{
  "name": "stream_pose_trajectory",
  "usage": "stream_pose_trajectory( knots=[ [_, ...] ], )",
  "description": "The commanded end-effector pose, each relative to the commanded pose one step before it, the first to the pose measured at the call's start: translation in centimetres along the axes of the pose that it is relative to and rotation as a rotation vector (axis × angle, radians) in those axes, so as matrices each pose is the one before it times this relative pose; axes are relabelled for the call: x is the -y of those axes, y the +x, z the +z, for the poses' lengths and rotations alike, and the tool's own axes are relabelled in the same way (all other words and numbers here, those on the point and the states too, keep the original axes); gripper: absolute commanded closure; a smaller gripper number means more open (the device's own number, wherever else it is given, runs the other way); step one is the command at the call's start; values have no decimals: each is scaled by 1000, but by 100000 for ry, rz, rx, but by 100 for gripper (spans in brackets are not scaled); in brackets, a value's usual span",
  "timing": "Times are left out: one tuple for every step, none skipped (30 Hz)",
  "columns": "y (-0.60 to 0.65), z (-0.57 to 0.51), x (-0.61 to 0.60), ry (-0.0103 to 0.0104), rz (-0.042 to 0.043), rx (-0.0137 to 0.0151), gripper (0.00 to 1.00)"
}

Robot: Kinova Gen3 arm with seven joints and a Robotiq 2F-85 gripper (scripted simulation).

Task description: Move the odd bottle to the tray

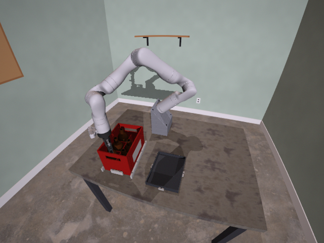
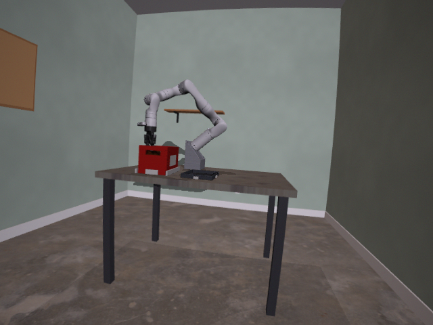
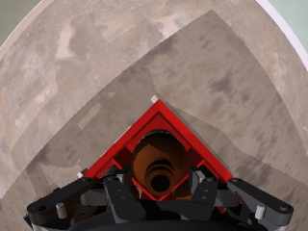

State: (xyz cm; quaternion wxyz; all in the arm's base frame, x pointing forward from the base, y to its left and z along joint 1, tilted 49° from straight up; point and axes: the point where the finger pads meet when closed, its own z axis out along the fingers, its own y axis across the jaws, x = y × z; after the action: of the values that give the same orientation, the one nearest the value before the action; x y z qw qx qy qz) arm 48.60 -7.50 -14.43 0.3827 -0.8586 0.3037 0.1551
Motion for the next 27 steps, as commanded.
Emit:
stream_pose_trajectory(
  knots=[
    [68,-137,5,20,6,-257,36],
    [0,0,0,0,0,0,36],
    [0,0,0,0,0,0,36],
    [0,0,0,0,0,0,36],
    [0,0,0,0,0,0,36],
    [0,0,0,0,0,0,36],
    [0,0,0,0,0,0,36],
    [0,0,0,0,0,0,36],
    [0,0,0,0,0,0,36],
    [0,0,0,0,0,0,36],
    [0,0,0,0,0,0,36],
    [0,0,0,0,0,0,36],
    [0,0,0,0,0,0,36],
    [0,0,0,0,0,0,36],
    [0,0,0,0,0,0,36],
    [0,0,0,0,0,0,36],
    [0,0,0,0,0,0,36],
    [0,0,0,0,0,0,36],
    [0,0,0,0,0,0,100],
    [0,0,0,0,0,0,100],
    [0,0,0,0,0,0,100],
    [0,0,0,0,0,0,100],
    [0,0,0,0,0,0,100],
    [0,0,0,0,0,0,100],
    [0,0,0,0,0,0,100],
    [0,0,0,0,0,0,100],
    [0,0,0,0,0,0,100]
  ],
)
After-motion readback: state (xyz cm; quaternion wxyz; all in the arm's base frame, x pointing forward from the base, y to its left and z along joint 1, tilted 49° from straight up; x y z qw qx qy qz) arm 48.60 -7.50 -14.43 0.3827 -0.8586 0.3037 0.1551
